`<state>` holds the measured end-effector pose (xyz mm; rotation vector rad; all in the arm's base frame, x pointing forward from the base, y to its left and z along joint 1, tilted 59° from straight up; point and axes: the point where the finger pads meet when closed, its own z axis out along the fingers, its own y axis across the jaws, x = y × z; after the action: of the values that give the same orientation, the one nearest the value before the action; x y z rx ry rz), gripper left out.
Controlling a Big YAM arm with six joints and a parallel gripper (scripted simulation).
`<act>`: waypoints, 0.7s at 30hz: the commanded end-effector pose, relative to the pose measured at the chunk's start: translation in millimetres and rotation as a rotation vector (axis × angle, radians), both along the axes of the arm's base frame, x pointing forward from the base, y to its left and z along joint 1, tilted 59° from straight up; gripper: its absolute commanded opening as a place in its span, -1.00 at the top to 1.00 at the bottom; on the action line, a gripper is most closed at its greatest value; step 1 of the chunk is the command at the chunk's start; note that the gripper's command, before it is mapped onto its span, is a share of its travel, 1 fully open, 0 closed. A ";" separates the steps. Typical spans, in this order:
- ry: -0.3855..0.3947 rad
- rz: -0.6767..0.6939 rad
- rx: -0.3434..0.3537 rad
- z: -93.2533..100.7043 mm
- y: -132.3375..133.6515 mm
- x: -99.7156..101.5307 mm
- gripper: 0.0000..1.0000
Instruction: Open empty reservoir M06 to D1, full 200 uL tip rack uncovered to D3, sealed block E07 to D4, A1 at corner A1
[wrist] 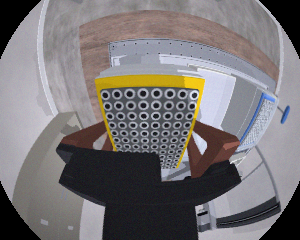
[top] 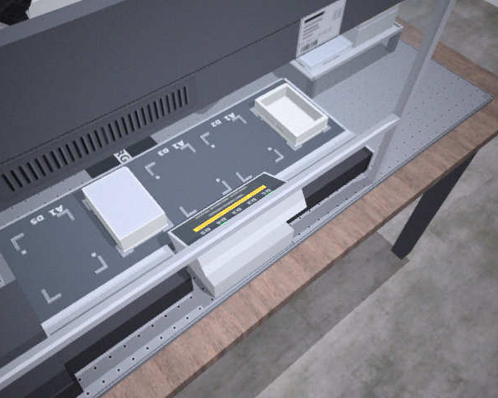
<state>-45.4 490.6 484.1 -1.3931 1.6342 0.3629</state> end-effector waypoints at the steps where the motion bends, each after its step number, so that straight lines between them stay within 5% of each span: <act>1: 0.036 0.025 0.083 45.8 -23.5 -10.7 1.00; 21: 0.040 0.024 0.081 59.6 -46.2 -22.2 1.00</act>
<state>-60.3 468.2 498.6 -1.3996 1.6332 0.3614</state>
